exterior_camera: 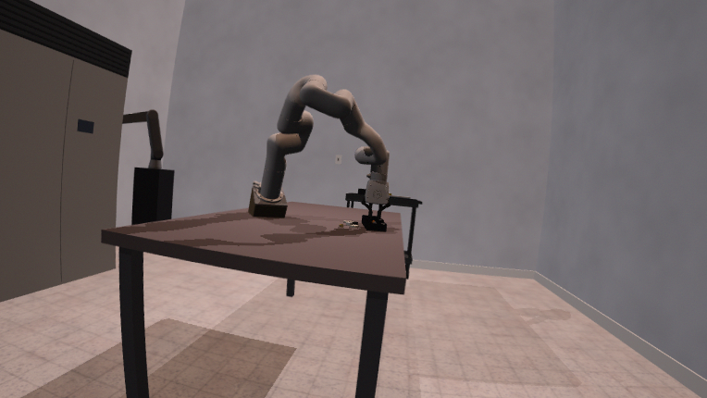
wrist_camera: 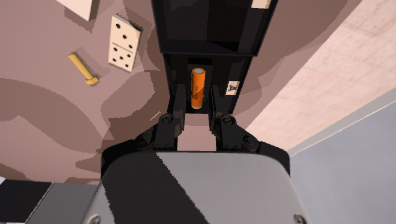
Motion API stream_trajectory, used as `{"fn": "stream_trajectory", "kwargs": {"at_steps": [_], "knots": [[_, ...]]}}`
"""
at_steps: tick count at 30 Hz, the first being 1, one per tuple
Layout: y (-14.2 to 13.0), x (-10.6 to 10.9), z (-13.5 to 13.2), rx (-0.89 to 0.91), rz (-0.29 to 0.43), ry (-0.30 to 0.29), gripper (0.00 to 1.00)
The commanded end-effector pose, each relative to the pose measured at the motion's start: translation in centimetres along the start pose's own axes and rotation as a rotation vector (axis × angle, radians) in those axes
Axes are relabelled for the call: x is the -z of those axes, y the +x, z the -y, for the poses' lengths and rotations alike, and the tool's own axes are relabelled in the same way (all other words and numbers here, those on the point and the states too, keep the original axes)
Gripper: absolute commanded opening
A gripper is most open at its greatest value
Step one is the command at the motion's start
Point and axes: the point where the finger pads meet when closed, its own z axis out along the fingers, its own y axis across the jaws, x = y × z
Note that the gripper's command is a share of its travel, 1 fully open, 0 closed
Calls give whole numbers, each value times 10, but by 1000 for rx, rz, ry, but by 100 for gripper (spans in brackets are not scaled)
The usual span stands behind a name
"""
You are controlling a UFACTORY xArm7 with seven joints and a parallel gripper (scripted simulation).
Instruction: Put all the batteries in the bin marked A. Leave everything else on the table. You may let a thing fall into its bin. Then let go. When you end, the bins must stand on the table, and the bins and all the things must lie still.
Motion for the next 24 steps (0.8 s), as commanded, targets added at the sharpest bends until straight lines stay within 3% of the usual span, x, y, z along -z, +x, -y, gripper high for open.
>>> {"fn": "stream_trajectory", "kwargs": {"at_steps": [1, 10, 11, 24], "knots": [[1, 19, -3, 2, -1, -8, 28], [1, 21, -2, 2, -1, -8, 28], [1, 25, -2, 2, 0, -8, 100], [1, 69, -2, 2, 0, -8, 100]]}}
